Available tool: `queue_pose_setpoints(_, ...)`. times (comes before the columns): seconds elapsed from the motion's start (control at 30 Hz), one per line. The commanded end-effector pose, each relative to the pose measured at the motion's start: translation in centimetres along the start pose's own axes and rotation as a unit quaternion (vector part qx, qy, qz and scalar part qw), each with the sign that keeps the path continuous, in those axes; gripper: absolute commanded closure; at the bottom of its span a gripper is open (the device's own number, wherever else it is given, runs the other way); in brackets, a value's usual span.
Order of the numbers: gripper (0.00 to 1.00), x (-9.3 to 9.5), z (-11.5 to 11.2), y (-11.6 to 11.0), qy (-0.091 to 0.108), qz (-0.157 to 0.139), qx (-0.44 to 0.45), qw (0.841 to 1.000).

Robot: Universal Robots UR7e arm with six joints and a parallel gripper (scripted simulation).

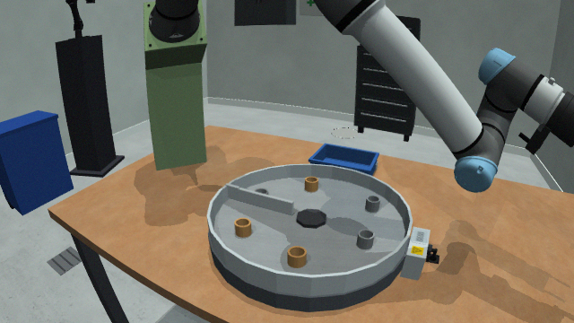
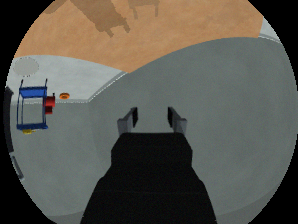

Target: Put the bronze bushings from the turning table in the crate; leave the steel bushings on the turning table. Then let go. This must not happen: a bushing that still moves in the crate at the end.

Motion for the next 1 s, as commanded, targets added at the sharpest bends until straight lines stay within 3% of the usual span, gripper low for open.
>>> queue_pose_setpoints(0.0, 0.00, -3.3, -0.2, 0.4, 0.001, -0.001, 0.000, 1.000)
queue_pose_setpoints(0.07, 0.00, -5.6, -0.4, 0.8, 0.001, -0.001, 0.000, 1.000)
queue_pose_setpoints(0.47, 0.00, -5.6, -0.4, 0.8, 0.001, -0.001, 0.000, 1.000)
queue_pose_setpoints(0.63, 0.00, -11.2, -1.0, 1.6, 0.002, -0.002, 0.000, 1.000)
queue_pose_setpoints(0.97, 0.00, -11.2, -1.0, 1.6, 0.002, -0.002, 0.000, 1.000)
Point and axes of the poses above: the point where the finger pads meet when closed, its own x axis out along the fingers, its own z axis across the jaws, y = z × x, the point moved 7 cm from there along -x, back along the fingers, and after that the axes turned 2 degrees about -x, right-handed, at the moved point
